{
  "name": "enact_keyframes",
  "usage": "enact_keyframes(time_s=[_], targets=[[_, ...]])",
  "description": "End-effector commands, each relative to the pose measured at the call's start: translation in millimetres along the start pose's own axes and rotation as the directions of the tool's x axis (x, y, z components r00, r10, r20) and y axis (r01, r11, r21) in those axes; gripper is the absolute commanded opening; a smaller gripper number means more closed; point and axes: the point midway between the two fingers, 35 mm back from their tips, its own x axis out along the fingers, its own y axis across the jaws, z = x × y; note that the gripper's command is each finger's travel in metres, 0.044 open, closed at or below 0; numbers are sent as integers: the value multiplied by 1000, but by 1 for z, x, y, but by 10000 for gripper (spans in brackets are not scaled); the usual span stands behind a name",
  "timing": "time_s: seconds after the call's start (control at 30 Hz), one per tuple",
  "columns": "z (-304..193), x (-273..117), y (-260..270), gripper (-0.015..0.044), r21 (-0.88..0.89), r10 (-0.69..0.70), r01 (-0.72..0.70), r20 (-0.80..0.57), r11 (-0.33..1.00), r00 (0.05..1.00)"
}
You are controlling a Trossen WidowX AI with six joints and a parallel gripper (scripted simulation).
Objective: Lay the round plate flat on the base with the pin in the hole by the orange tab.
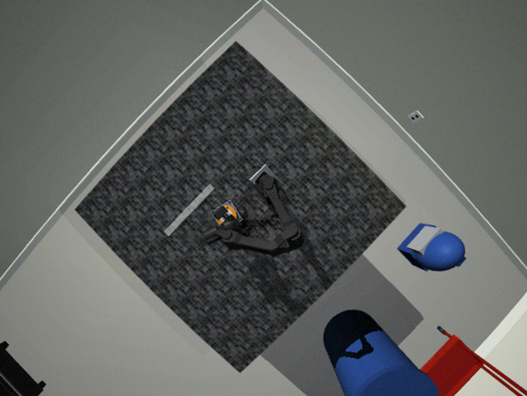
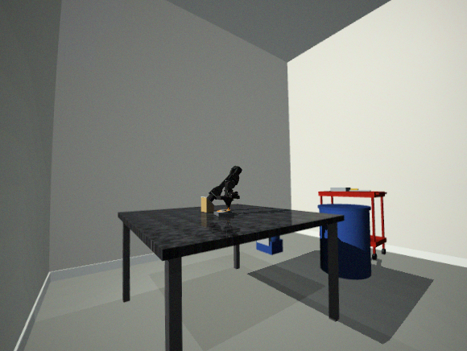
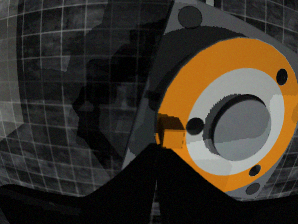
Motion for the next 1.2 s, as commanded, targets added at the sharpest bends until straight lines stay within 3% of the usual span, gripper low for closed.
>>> enact_keyframes(time_s=[0.0,0.47,0.8,1.17], targets=[[5,-1,1,0,-2,4,-4,7,1000,1000],[13,0,2,0,-2,4,-4,8,1000,1000],[9,-44,1,0,-1,2,-2,7,1000,1000],[10,-35,1,0,6,8,-8,8,1000,1000]])
